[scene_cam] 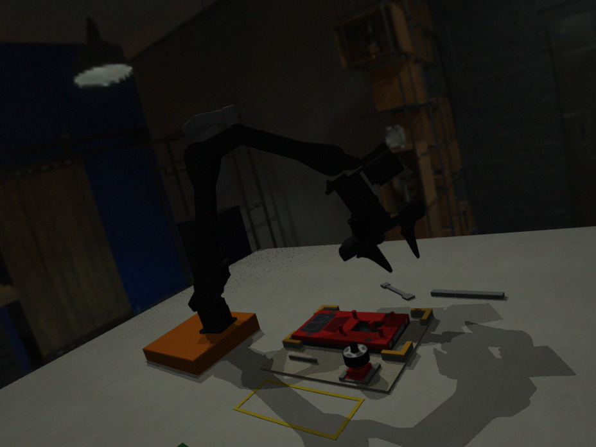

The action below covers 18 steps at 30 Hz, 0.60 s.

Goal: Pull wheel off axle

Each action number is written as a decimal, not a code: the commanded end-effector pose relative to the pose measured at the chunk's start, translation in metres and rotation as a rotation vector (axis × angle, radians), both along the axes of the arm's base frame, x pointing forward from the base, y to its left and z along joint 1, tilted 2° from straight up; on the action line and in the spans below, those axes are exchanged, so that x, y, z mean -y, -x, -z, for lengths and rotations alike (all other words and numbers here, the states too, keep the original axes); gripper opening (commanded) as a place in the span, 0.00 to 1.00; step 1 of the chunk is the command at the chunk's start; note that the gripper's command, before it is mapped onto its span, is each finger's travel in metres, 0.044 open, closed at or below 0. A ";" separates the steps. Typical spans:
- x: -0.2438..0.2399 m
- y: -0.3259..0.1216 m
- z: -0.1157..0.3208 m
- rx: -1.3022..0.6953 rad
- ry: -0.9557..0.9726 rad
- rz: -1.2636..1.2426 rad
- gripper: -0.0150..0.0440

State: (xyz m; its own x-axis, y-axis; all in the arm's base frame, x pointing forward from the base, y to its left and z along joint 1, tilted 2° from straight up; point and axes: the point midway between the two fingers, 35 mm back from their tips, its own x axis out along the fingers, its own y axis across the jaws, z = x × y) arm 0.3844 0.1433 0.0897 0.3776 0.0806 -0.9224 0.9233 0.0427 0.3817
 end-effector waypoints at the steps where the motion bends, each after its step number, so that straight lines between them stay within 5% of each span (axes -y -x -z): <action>1: 0.039 -0.005 0.000 -0.059 0.033 0.025 0.76; 18: 0.227 0.033 -0.024 -0.382 0.075 0.208 0.76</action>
State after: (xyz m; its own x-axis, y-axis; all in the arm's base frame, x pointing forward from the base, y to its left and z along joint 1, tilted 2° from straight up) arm 0.3571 -0.0739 0.1134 0.0426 -0.0486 -0.9979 0.9889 -0.1402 0.0491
